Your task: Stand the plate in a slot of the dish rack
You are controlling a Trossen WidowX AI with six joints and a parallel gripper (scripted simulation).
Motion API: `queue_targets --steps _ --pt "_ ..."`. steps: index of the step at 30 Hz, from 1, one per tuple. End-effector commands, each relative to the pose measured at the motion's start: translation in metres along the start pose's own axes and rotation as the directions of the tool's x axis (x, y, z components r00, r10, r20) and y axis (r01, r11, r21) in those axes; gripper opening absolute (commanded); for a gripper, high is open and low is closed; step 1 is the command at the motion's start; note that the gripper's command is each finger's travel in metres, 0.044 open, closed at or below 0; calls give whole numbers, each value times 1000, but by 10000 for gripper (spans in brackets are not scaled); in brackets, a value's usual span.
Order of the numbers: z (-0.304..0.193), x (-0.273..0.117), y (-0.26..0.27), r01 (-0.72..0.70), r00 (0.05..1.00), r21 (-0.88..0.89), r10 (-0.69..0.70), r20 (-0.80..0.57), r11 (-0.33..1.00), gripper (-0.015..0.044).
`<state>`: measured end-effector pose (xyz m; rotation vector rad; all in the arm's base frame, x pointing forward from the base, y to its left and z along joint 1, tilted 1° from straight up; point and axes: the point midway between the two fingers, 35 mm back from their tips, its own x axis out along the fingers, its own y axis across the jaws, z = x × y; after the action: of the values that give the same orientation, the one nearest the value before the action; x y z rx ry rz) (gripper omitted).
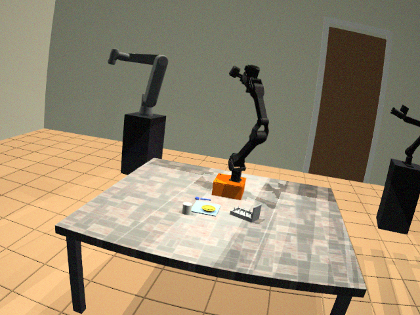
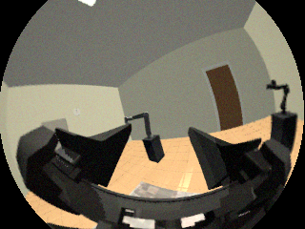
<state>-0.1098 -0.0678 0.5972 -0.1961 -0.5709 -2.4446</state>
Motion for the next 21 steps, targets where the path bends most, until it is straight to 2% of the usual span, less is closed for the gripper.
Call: queue_targets --steps 1,12,21 --pt "-1 1 1 -3 1000 -1 3 -4 1000 400" --pt "-68 37 44 -217 949 -33 203 -240 975 400" --pt "-120 45 91 -390 851 -5 358 -384 921 400"
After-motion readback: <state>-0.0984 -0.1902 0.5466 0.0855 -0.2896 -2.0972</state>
